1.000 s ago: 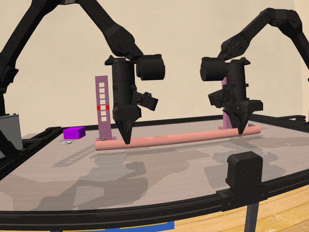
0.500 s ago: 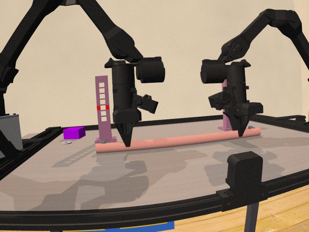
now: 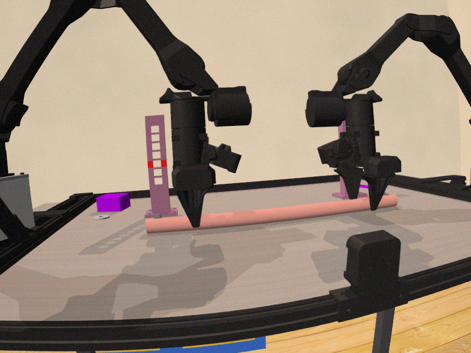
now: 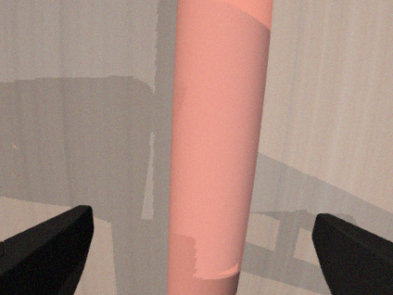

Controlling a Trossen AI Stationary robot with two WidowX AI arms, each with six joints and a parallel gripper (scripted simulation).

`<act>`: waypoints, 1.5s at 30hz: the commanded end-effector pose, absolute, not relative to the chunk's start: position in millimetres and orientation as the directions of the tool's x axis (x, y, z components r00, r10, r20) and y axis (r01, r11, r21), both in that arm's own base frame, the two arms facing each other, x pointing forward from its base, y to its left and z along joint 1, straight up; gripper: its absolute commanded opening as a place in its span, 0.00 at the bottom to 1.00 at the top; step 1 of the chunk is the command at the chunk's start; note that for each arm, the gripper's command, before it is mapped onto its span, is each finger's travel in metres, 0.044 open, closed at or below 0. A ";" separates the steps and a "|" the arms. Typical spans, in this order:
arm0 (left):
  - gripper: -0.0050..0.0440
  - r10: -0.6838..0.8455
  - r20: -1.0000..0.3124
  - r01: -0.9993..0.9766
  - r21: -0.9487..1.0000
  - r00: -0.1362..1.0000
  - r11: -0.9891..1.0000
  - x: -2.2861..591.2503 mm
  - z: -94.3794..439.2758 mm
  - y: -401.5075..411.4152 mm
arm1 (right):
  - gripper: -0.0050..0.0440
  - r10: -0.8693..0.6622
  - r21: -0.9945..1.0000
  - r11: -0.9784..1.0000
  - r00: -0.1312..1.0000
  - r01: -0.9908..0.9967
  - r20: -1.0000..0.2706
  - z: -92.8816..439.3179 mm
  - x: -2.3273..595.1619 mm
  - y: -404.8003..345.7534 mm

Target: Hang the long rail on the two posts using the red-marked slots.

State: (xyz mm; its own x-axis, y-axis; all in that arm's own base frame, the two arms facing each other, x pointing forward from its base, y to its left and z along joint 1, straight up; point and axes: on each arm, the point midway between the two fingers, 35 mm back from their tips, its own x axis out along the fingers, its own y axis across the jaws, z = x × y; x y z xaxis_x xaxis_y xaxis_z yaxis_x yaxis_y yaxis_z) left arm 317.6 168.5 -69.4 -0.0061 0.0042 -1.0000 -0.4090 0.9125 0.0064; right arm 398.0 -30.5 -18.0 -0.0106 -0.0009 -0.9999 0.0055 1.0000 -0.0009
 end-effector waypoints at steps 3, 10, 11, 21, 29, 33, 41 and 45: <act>1.00 0.003 -1.000 -0.409 0.006 -0.006 0.912 317.7 -68.2 168.4 | 1.00 -0.001 -0.001 1.000 -0.010 0.005 -1.000 -16.9 398.0 -30.6; 1.00 0.003 -1.000 -0.409 0.006 -0.006 0.912 316.5 -37.5 167.4 | 1.00 -0.001 -0.001 1.000 -0.010 0.005 -1.000 14.5 397.3 -30.8; 1.00 0.003 -1.000 -0.409 0.006 -0.006 0.912 316.5 -37.5 167.4 | 1.00 -0.001 -0.001 1.000 -0.010 0.005 -1.000 14.5 397.3 -30.8; 1.00 0.003 -1.000 -0.409 0.006 -0.006 0.912 315.1 -23.1 166.5 | 1.00 -0.001 -0.001 1.000 -0.010 0.005 -1.000 29.4 396.0 -30.8; 1.00 0.003 -1.000 -0.409 0.006 -0.006 0.912 315.1 -23.1 166.5 | 1.00 -0.001 -0.001 1.000 -0.010 0.005 -1.000 29.4 396.0 -30.8; 1.00 0.003 -1.000 -0.409 0.006 -0.006 0.912 315.1 -23.1 166.5 | 1.00 -0.001 -0.001 1.000 -0.010 0.005 -1.000 29.4 396.0 -30.8; 1.00 0.003 -1.000 -0.409 0.006 -0.006 0.912 315.1 -23.1 166.5 | 1.00 -0.001 -0.001 1.000 -0.010 0.005 -1.000 29.4 396.0 -30.8; 1.00 0.003 -1.000 -0.409 0.006 -0.006 0.912 315.1 -23.1 166.5 | 1.00 -0.001 -0.001 1.000 -0.010 0.005 -1.000 29.4 396.0 -30.8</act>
State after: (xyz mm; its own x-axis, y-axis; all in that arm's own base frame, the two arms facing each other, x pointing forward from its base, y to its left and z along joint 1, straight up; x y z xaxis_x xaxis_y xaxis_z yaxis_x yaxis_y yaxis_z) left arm 314.8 166.6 -24.1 -0.0074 0.0032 -1.0000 -0.4081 0.9129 0.0059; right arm 395.9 -30.5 27.9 -0.0121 -0.0011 -0.9999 0.0056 1.0000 -0.0011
